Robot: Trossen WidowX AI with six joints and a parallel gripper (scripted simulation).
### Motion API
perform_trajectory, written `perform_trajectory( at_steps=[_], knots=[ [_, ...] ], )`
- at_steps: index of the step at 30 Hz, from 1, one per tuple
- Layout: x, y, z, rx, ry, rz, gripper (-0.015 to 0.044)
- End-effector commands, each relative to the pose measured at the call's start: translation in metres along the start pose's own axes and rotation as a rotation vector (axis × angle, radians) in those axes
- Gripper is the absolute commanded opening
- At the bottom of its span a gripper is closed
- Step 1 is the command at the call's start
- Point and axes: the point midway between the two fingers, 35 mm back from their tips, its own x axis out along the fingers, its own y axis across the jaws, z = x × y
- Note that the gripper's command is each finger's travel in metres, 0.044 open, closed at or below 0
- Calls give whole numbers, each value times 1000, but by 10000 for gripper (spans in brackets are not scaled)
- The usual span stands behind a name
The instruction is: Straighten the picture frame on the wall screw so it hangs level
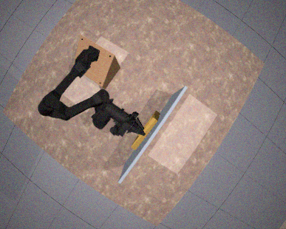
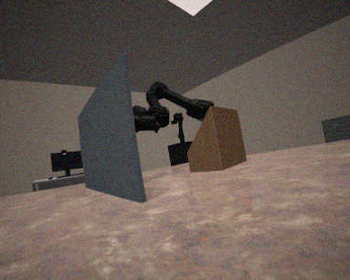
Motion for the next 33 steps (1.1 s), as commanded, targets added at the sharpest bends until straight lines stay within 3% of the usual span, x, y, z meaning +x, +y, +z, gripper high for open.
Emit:
perform_trajectory(
  at_steps=[1,33],
  knots=[
    [0,-2,-2,4,9,1,0],
    [0,-2,-1,-94,5,3,0]
  ],
)
